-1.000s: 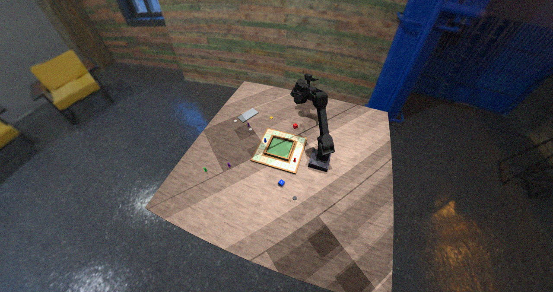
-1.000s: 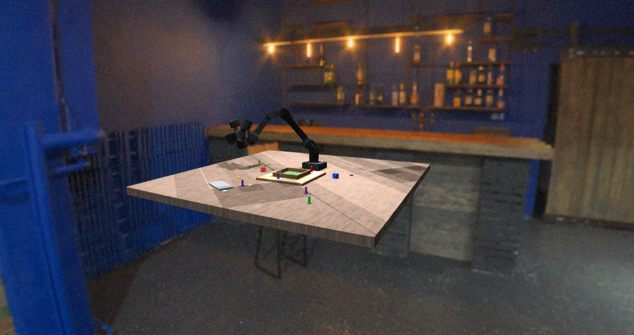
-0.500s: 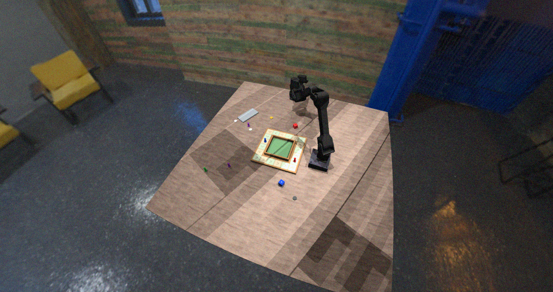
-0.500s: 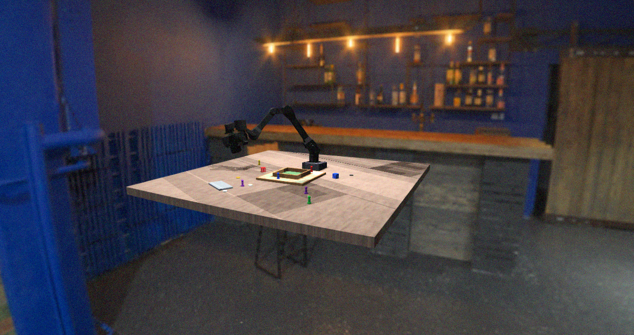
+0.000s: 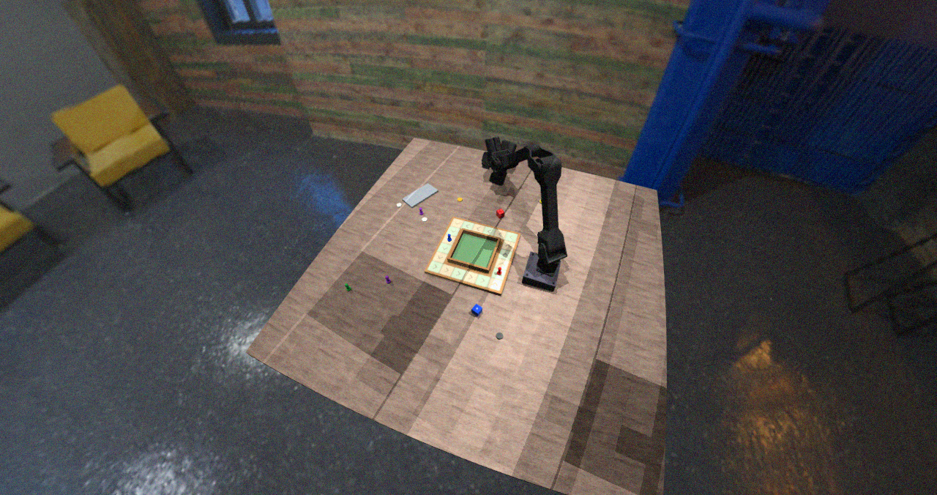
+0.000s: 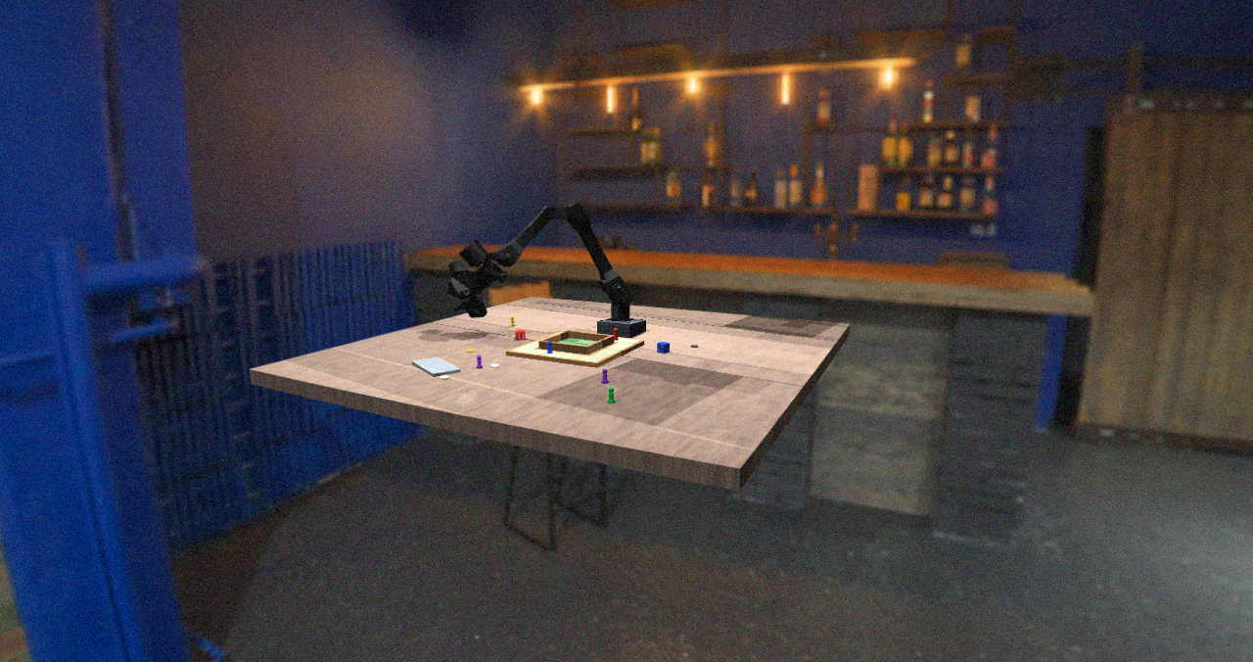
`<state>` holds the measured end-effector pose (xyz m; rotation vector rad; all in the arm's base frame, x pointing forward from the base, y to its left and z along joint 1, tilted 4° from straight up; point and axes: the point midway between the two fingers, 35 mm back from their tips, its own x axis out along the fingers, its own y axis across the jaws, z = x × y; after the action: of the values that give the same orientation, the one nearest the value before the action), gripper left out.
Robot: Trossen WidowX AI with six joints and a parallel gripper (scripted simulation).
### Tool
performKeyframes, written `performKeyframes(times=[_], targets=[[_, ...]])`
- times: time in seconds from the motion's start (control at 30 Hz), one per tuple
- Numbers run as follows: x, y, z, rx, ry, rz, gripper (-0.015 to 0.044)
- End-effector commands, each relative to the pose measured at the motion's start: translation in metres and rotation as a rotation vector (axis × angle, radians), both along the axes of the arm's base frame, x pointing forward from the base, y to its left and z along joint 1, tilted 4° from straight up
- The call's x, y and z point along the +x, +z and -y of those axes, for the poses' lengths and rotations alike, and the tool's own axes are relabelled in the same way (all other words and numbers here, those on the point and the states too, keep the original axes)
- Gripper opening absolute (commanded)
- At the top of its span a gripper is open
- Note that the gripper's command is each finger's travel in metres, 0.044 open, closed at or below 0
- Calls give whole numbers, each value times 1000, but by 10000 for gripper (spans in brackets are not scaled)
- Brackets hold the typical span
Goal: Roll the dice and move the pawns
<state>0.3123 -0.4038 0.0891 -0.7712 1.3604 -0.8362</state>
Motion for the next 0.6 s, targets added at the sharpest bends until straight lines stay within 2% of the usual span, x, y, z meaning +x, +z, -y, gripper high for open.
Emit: performKeyframes(times=[0.0, 0.57], targets=[[-10, -30, -76, 431, -116, 216, 275], [-56, -42, -195, 951, -619, 286, 275]])
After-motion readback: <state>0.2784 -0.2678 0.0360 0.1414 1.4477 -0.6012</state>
